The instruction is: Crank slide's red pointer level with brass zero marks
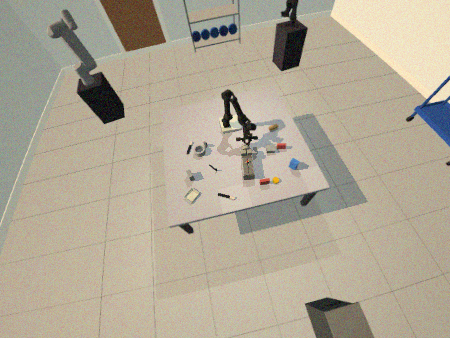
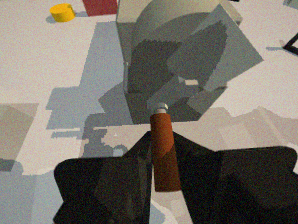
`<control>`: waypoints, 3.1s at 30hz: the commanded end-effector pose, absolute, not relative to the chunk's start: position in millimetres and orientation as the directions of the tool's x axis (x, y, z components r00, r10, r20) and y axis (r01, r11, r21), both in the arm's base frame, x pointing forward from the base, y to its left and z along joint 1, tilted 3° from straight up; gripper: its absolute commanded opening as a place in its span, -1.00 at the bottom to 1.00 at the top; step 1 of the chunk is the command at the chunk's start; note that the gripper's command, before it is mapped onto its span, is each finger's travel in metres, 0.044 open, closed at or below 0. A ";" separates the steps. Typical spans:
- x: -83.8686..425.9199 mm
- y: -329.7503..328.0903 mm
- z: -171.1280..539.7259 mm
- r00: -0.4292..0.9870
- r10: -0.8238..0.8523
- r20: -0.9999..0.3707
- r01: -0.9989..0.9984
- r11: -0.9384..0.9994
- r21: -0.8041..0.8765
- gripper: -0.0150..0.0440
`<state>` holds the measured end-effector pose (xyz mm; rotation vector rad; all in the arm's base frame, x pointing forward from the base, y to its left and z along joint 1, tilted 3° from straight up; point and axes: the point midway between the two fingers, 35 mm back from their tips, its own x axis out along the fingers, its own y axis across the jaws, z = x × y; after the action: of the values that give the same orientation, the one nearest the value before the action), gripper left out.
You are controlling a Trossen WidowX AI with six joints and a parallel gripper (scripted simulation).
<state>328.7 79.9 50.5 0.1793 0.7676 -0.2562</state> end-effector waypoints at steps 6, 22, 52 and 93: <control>329.2 81.8 52.2 0.695 -0.155 -0.702 0.288 0.955 0.074 -0.49; 329.1 81.8 52.1 0.695 -0.155 -0.702 0.288 0.955 0.074 -0.49; 329.1 81.8 52.0 0.695 -0.155 -0.702 0.288 0.955 0.074 -0.49; 328.8 81.0 51.1 0.693 -0.159 -0.703 0.290 0.955 0.069 0.84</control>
<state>328.8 81.2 51.1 0.1811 0.7660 -0.2513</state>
